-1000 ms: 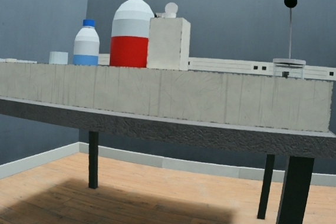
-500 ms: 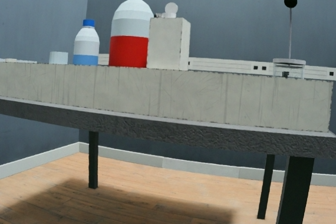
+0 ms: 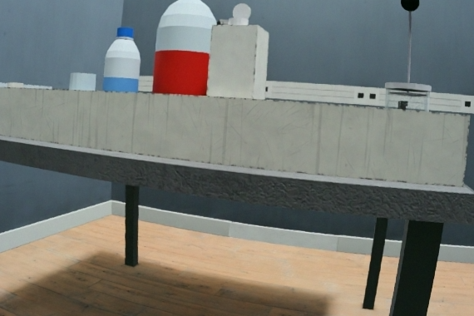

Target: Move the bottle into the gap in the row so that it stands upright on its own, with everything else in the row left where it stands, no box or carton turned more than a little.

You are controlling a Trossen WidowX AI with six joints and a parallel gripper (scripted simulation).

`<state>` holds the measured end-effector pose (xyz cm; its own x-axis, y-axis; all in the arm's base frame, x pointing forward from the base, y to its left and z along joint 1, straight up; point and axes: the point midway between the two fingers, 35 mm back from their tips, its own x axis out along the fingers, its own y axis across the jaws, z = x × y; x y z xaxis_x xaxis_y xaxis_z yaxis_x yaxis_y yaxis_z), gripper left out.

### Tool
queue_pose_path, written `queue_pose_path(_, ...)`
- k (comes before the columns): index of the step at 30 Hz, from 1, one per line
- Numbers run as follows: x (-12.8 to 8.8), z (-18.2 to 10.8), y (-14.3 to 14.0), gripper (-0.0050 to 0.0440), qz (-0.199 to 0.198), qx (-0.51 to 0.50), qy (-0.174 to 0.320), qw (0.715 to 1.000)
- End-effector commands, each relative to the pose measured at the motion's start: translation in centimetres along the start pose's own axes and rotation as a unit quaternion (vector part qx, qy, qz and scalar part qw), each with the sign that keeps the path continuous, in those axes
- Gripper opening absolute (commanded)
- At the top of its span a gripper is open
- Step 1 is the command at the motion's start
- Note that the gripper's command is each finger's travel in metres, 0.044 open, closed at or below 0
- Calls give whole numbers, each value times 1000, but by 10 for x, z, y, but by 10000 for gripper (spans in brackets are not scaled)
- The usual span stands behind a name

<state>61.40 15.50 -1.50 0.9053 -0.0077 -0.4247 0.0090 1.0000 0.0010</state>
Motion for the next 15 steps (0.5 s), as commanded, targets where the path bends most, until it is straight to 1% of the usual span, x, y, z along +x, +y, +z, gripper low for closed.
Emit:
queue_pose_path(1, 4, 13, -4, -50, -2, 2, -11, 1000)
queue_pose_path(15, 6, 14, -4, -50, -2, 2, -12, 1000)
